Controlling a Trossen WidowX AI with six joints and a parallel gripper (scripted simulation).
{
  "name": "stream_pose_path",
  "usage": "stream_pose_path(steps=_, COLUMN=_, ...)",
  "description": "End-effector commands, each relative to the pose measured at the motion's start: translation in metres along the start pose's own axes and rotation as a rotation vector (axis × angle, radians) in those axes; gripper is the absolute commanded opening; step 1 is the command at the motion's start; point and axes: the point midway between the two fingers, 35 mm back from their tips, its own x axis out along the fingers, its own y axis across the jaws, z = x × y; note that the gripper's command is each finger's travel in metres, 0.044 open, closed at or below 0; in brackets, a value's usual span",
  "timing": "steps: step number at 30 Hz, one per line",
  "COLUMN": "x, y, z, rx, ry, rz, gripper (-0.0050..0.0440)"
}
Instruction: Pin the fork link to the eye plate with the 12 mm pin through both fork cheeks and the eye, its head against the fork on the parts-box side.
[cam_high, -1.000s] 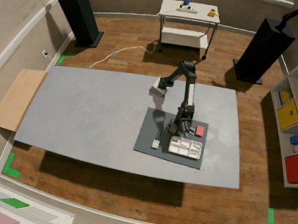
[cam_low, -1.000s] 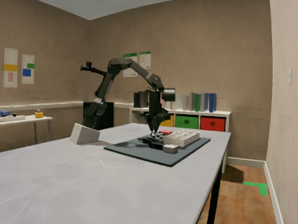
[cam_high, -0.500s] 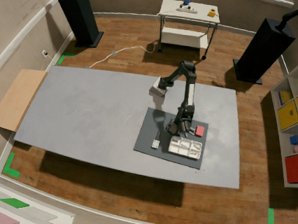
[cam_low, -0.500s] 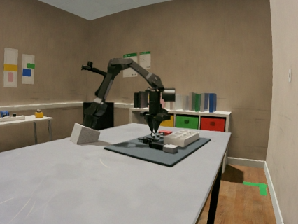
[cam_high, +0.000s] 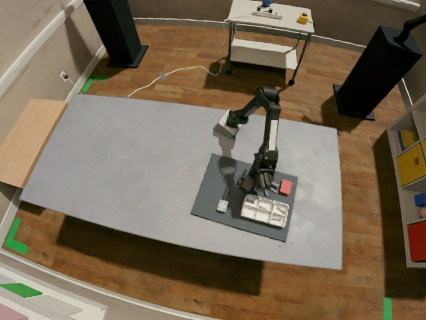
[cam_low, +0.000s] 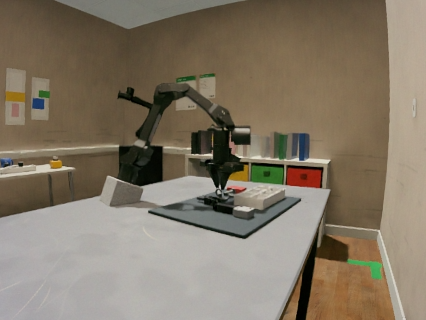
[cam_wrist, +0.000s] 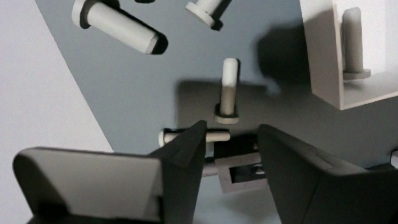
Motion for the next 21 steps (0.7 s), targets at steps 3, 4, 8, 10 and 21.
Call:
stream_pose_path(steps=3, x=-0.004, y=-0.003, z=0.005, rx=-0.006, ry=-0.012, rz=-0.018, gripper=0.0140)
stream_pose_path(steps=4, x=-0.003, y=-0.003, z=0.004, rx=-0.005, ry=-0.011, rz=-0.017, gripper=0.0140)
stream_pose_path(steps=8, x=0.002, y=-0.001, z=0.001, rx=-0.001, ry=-0.002, rz=-0.008, gripper=0.0140)
stream_pose_path(steps=10, x=0.003, y=-0.001, z=0.001, rx=-0.001, ry=-0.002, rz=-0.008, gripper=0.0140)
stream_pose_path(steps=21, x=0.012, y=0.000, z=0.002, rx=-0.001, ry=-0.002, rz=-0.008, gripper=0.0140)
